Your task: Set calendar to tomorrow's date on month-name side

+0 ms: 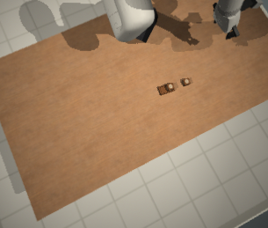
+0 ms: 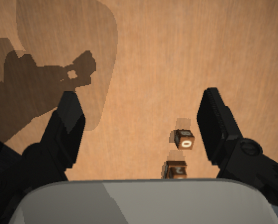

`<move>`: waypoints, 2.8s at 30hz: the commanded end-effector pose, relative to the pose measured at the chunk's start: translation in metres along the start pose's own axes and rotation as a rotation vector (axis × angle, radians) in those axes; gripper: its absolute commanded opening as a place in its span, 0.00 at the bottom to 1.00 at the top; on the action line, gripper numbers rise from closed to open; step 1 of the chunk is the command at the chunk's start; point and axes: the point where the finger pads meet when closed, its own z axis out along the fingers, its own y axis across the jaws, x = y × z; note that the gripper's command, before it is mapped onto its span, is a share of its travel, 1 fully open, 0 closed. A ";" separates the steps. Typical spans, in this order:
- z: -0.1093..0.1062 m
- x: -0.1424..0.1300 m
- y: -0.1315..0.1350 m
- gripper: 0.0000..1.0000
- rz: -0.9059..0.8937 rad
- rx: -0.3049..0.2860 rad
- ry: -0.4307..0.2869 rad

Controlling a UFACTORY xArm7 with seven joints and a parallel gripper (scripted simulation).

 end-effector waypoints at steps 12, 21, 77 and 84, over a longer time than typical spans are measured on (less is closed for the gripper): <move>0.043 -0.127 0.079 1.00 0.088 0.031 -0.244; 0.053 -0.193 0.099 1.00 0.132 0.068 -0.344; 0.055 -0.207 0.101 0.49 0.142 0.077 -0.364; 0.060 -0.208 0.100 0.49 0.142 0.077 -0.365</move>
